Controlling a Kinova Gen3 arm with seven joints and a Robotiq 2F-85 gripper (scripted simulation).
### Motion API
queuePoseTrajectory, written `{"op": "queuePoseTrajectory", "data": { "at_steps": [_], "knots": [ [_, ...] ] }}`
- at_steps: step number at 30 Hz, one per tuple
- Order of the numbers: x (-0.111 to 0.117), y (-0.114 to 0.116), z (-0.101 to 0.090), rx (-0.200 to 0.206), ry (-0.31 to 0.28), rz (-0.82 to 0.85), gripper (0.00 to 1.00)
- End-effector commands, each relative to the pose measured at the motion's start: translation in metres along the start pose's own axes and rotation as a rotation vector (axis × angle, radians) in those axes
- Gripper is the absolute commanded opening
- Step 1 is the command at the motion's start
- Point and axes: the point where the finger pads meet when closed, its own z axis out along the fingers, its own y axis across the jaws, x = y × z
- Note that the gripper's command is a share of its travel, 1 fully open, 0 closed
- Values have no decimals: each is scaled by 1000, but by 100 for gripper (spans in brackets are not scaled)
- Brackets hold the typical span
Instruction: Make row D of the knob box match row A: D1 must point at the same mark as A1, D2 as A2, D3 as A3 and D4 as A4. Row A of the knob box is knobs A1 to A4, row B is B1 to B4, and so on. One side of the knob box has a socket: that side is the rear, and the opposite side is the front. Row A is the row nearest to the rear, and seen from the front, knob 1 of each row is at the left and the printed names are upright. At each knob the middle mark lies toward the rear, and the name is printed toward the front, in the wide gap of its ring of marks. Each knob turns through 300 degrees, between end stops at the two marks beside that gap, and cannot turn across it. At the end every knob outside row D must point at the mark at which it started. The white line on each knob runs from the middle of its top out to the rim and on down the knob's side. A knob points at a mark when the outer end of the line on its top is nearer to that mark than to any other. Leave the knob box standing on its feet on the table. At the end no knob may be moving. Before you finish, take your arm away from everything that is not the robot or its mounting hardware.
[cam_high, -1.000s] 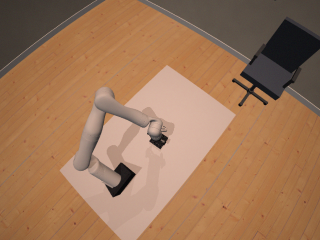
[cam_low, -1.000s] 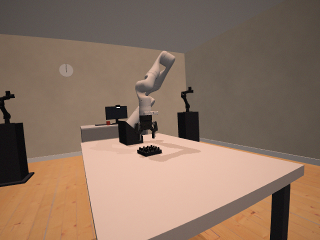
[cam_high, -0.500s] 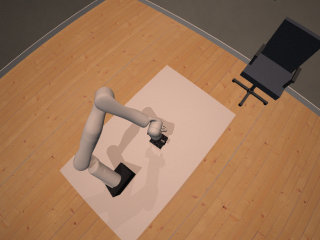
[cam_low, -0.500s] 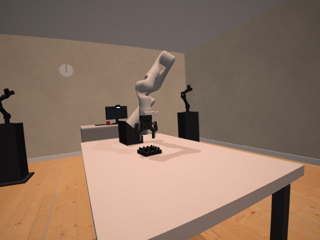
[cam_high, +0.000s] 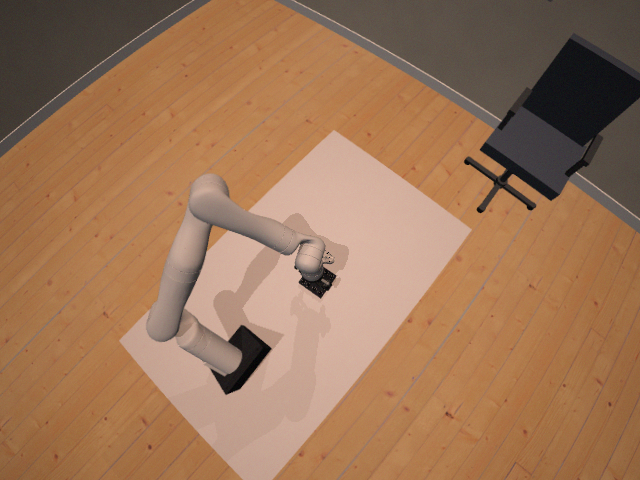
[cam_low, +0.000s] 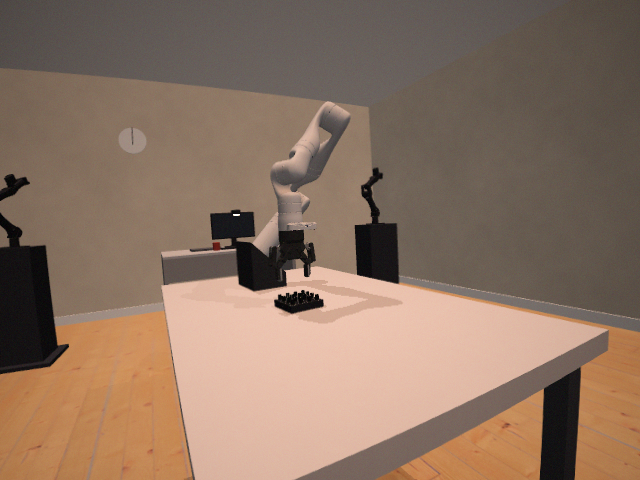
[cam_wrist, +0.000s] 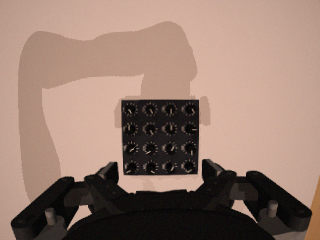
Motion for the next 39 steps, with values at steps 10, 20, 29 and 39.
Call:
{"op": "queuePoseTrajectory", "data": {
  "at_steps": [10,20,29,39],
  "knots": [
    [-4,0,-1,-1,2,0,100],
    [-17,0,-1,-1,2,0,100],
    [-37,0,-1,-1,2,0,100],
    [-49,0,0,-1,2,0,100]
  ]
}}
